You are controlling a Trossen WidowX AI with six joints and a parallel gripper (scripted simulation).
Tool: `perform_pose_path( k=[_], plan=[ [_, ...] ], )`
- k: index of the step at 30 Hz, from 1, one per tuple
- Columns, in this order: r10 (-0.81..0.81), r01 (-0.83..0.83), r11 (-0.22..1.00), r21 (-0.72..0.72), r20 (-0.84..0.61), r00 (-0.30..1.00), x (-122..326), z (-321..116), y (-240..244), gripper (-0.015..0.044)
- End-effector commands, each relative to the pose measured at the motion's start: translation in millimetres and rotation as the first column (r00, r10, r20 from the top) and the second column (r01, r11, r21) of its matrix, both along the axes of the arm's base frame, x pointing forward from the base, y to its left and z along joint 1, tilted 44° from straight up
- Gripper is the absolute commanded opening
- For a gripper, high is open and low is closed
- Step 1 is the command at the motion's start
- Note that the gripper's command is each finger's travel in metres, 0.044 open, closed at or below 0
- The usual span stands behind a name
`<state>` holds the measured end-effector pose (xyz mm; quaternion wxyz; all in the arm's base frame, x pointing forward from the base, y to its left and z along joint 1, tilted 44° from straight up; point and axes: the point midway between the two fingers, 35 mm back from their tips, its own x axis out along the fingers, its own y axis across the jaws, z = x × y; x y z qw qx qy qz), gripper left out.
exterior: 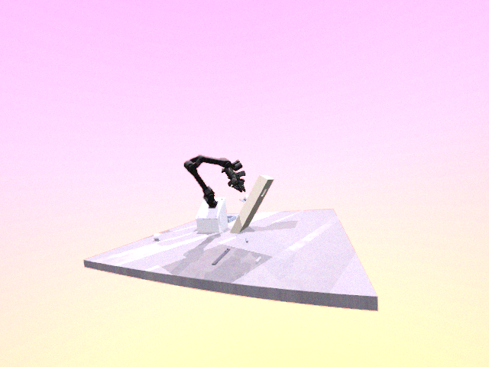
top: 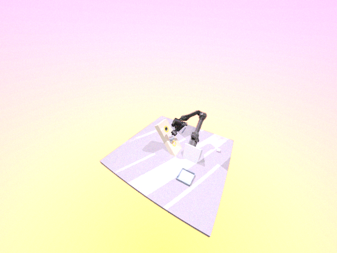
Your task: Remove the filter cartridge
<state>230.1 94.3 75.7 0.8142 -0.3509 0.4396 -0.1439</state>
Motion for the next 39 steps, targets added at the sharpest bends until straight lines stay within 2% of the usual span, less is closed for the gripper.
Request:
perform_pose_path(
  k=[1,35,37,39],
  plan=[
    [-0.044,0.044,0.999,0.017,-0.004,0.999,-4,-6,-5,0.0305],
    [-0.044,0.044,0.999,0.016,-0.002,0.999,23,-36,-34,0.0305],
    [-0.047,0.047,0.999,0.021,0.004,0.999,24,-34,-31,0.0252],
    [-0.047,0.047,0.999,0.021,0.004,0.999,24,-34,-31,0.0239]
  ],
)
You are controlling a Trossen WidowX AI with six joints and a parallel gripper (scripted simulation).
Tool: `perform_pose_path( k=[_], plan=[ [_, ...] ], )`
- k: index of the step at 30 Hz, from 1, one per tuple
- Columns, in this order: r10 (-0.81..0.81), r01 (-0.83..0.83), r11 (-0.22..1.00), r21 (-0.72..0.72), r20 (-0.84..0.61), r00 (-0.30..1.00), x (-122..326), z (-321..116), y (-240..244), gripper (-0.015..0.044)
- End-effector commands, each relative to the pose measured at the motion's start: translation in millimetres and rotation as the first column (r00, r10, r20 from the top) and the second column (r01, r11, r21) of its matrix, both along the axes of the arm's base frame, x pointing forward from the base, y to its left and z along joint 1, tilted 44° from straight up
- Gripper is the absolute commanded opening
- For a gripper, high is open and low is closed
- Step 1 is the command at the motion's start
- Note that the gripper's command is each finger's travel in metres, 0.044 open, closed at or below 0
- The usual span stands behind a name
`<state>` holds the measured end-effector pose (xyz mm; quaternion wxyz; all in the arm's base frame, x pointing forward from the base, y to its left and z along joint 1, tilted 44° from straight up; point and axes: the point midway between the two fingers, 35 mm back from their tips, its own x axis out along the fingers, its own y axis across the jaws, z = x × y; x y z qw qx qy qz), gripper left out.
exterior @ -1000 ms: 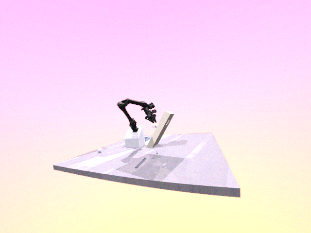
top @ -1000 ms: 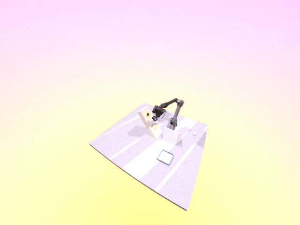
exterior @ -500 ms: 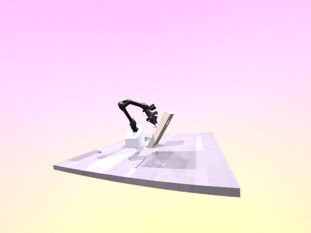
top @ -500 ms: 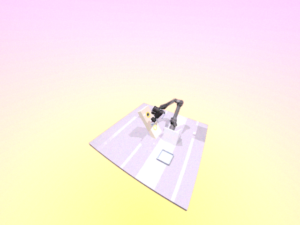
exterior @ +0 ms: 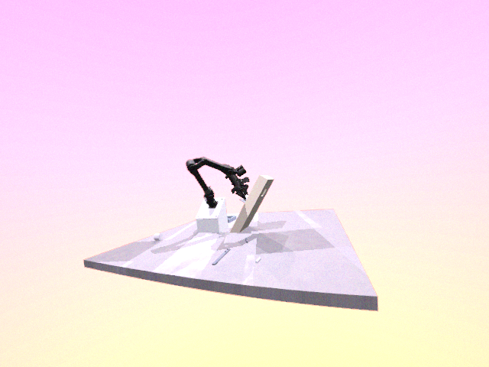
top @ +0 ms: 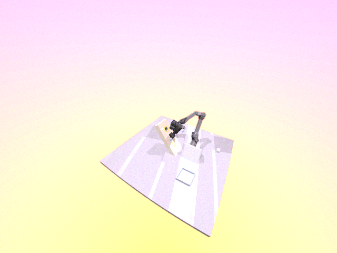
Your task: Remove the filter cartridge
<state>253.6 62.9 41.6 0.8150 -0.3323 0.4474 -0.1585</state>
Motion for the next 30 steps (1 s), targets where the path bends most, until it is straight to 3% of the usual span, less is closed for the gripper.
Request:
perform_pose_path(
  k=[1,8,15,30],
  plan=[
    [-0.002,0.002,1.000,0.001,0.001,1.000,0,0,0,0.0232],
    [-0.002,0.002,1.000,0.001,0.001,1.000,0,0,0,0.0186],
    [-0.001,0.001,1.000,-0.001,0.001,1.000,5,6,5,0.0002],
    [0.001,-0.001,1.000,0.006,-0.008,1.000,-6,40,43,0.0000]
  ],
)
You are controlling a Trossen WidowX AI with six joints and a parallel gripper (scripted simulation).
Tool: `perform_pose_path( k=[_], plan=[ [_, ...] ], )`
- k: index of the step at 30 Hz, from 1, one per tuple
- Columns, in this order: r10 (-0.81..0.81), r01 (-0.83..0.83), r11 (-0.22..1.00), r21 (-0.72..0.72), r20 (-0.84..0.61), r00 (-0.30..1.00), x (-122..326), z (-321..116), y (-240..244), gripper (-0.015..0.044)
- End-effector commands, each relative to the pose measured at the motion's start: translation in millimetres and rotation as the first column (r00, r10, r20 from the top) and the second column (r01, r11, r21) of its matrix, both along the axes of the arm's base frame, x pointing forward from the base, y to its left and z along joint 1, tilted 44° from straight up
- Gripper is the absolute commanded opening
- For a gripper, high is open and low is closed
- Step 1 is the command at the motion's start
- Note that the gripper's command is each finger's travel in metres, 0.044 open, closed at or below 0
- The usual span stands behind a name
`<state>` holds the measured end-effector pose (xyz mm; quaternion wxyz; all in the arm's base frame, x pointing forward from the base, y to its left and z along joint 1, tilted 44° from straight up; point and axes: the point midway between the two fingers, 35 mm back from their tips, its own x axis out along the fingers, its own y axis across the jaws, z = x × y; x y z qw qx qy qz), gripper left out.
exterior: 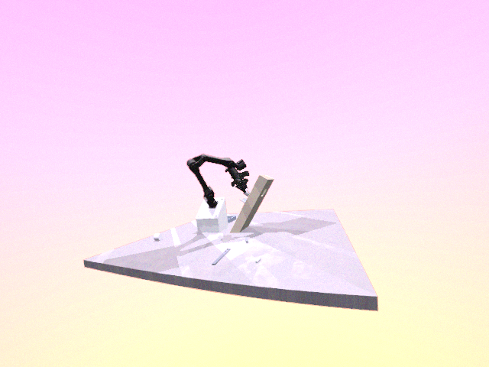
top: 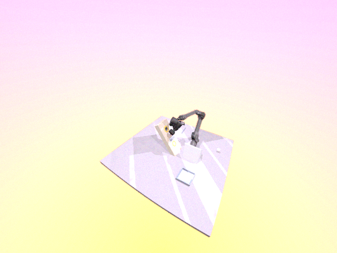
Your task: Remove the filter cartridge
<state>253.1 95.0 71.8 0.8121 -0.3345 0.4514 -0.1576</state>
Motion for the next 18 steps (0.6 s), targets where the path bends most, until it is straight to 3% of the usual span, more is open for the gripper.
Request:
perform_pose_path(
  k=[1,10,18],
  plan=[
    [0.001,-0.001,1.000,0.009,0.002,1.000,-8,13,14,0.0000],
    [0.000,0.000,1.000,0.001,0.008,1.000,-32,43,35,0.0000],
    [0.000,0.000,1.000,0.004,0.008,1.000,-29,23,56,0.0000]
  ],
)
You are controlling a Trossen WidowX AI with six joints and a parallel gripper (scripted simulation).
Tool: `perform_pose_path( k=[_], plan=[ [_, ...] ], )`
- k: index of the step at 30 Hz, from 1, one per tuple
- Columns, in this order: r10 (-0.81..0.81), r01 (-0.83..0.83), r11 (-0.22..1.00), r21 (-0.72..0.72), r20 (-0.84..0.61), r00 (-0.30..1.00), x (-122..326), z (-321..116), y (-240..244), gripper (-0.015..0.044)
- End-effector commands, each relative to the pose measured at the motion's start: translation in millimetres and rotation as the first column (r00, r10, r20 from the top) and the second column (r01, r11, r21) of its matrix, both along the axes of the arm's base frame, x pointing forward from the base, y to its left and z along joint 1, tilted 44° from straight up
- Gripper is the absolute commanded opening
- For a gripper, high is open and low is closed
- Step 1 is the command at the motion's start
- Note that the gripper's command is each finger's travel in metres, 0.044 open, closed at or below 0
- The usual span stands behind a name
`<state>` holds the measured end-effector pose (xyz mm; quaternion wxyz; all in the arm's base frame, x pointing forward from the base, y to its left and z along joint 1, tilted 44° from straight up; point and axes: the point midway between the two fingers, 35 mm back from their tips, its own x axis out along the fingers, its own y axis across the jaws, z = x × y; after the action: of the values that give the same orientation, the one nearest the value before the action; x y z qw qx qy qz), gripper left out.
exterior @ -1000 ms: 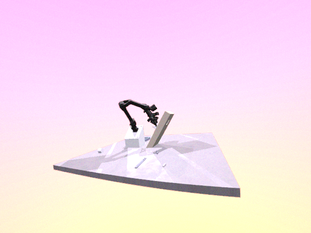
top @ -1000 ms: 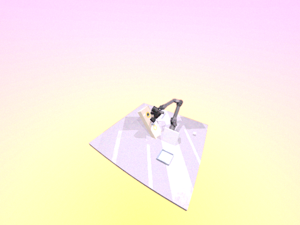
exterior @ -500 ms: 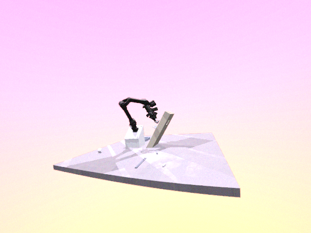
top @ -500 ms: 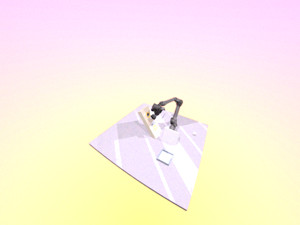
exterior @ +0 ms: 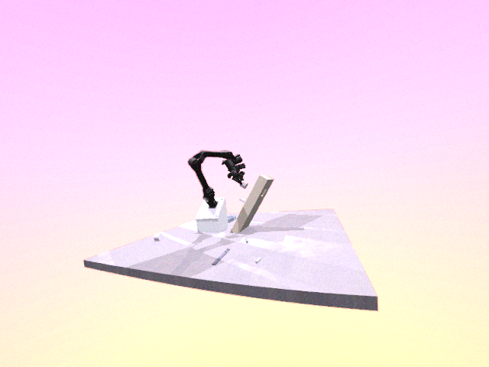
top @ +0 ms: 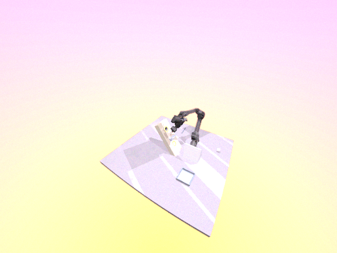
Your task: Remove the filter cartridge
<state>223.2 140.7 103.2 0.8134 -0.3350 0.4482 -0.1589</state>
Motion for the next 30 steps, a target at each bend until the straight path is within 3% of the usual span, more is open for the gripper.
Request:
perform_pose_path(
  k=[1,15,23,30],
  plan=[
    [-0.001,0.001,1.000,0.006,0.001,1.000,1,-12,14,0.0000],
    [0.005,-0.005,1.000,-0.001,-0.008,1.000,-1,-50,41,0.0000],
    [0.209,-0.213,0.977,0.010,-0.256,0.944,-34,-97,70,0.0000],
    [0.412,-0.426,0.901,0.077,-0.458,0.788,-71,-138,95,0.0000]
  ],
)
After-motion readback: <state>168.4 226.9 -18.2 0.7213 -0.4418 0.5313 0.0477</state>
